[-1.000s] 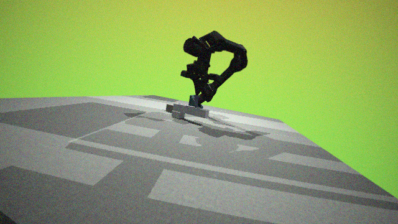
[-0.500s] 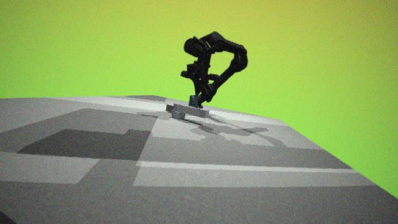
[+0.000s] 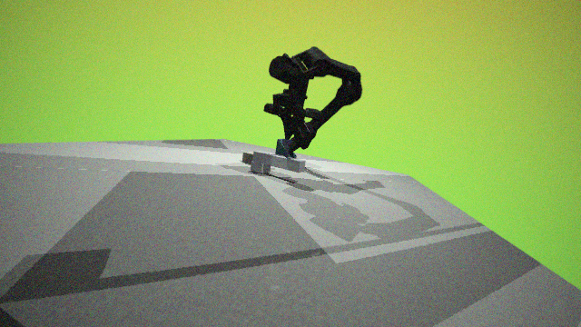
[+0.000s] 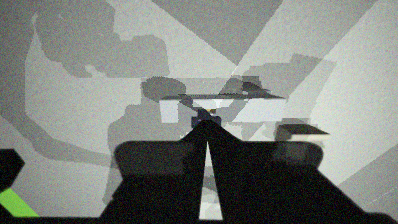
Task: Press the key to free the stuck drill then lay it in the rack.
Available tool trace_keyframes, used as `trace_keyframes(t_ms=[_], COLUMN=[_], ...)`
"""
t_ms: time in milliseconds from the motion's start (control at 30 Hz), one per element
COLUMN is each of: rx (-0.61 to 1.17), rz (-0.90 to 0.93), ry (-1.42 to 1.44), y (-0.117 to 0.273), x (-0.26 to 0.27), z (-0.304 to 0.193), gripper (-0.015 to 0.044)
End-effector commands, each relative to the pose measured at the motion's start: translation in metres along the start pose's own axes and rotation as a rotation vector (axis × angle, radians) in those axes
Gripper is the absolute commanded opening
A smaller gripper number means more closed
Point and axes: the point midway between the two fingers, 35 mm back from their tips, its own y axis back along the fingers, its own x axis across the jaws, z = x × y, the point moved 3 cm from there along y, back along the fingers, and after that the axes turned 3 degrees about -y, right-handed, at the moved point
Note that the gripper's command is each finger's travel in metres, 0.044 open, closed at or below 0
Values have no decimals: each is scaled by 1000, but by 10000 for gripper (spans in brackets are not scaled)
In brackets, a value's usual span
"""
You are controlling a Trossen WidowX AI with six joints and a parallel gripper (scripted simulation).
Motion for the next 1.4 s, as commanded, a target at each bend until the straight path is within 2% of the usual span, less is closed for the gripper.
trace_keyframes(t_ms=[0,733,833,1000,1067,1200,1300,1367], rx=[68,68,53,1,-8,-17,-6,2], rz=[11,11,11,9,8,10,6,5], ry=[2,3,-8,-48,-56,0,242,413], y=[-22,-31,-16,40,51,43,28,18], x=[5,7,6,1,0,-6,-31,-48], z=[-6,-6,-3,1,0,2,10,14], gripper=[0,0,79,210,263,368,440,440])
